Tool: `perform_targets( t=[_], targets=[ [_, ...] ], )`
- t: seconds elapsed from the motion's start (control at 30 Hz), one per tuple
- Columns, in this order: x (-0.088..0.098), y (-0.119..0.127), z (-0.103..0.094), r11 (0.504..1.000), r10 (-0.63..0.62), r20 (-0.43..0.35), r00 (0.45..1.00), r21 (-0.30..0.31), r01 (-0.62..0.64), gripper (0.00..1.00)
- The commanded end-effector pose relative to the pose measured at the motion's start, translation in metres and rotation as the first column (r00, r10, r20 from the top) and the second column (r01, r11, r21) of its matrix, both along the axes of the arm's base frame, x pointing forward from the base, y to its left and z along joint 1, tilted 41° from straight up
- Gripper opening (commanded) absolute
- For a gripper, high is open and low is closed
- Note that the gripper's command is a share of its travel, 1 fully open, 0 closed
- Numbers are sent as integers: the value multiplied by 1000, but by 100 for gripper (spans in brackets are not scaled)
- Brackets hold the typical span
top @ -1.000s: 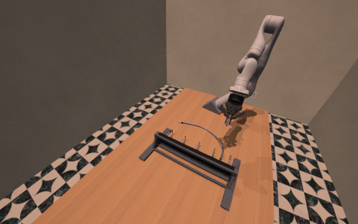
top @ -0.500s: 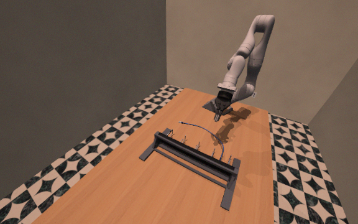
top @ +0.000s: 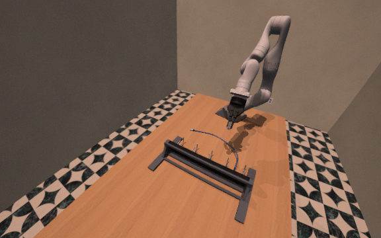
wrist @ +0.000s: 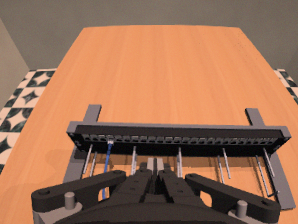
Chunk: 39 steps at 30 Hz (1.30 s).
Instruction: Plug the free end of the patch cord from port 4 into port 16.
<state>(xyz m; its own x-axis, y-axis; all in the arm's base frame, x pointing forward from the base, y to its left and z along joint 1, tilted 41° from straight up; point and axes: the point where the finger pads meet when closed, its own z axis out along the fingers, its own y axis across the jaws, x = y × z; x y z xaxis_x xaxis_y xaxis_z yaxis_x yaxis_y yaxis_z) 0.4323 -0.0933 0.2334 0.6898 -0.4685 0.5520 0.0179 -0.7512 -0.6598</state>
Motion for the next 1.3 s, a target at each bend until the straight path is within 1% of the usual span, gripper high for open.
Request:
perform_targets(
  t=[0.0,0.23,0.47,0.53,0.87,1.03,1.1,1.27],
  targets=[
    [3,-2,-3,1000,0,3,1000,-15,0,0],
    [15,6,-13,1000,-1,2,1000,-11,1,0],
    [38,18,-29,1000,-3,1,1000,-13,3,0],
    [38,18,-29,1000,-3,1,1000,-13,3,0],
    [75,43,-55,1000,0,1,1000,-14,0,0],
    [91,54,-66,1000,2,2,1000,-14,-2,0],
    [91,54,-66,1000,2,2,1000,-14,-2,0],
    [100,60,-72,1000,2,2,1000,-14,-2,0]
  ],
)
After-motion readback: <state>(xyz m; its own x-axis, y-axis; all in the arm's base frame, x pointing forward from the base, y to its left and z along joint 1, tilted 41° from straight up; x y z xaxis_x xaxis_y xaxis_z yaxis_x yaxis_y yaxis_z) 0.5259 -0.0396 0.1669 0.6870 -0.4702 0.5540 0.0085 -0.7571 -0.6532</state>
